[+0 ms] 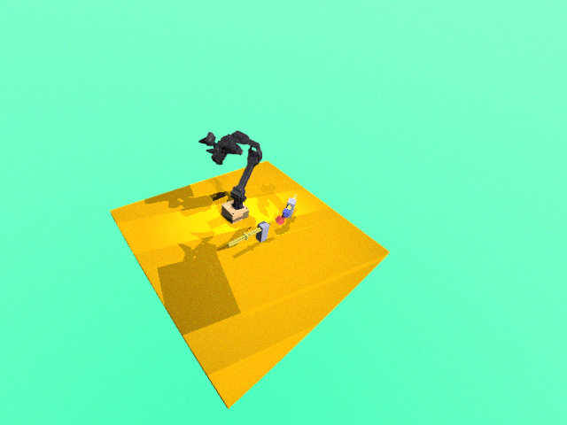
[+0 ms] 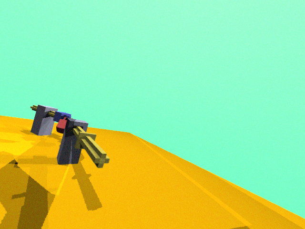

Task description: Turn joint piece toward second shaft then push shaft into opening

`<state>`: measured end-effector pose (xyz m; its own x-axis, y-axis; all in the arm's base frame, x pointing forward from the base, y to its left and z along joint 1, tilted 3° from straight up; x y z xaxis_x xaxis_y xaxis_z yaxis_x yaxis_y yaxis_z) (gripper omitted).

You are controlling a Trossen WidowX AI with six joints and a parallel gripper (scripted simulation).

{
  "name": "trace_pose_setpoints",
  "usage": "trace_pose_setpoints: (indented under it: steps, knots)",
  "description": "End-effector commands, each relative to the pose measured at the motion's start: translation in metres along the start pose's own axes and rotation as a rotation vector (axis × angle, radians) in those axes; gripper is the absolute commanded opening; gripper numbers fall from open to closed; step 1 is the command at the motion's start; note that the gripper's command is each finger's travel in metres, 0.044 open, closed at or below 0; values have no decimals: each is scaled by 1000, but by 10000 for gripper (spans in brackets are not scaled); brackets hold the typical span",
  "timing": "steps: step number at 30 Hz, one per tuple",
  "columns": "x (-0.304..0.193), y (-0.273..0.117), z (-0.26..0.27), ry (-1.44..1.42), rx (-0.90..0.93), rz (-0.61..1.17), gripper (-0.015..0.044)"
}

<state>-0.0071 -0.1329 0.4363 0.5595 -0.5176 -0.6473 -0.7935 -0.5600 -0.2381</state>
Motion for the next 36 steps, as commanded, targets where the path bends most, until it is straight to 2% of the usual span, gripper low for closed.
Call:
trace_pose_setpoints:
  steps: [1, 5, 18, 27, 36]
  knots:
    - [0, 0, 0, 0, 0, 0, 426]
    - [8, -2, -2, 14, -14, -48, 440]
    - [81, -39, -8, 110, -58, -477, 440]
    - [128, -83, 4, 134, 3, -776, 440]
    - [163, -141, 37, 101, 150, -1046, 440]
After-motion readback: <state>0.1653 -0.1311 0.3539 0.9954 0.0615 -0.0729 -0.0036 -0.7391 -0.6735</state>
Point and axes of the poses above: the point midway between the two fingers, 35 mm back from their tips, its own y axis out along the fingers, its own z axis across the jaws, x = y × z, the point moved 9 cm from there along -y, back along the fingers, and after that the axes turned 7 degrees about -y, right-handed, at the moved point
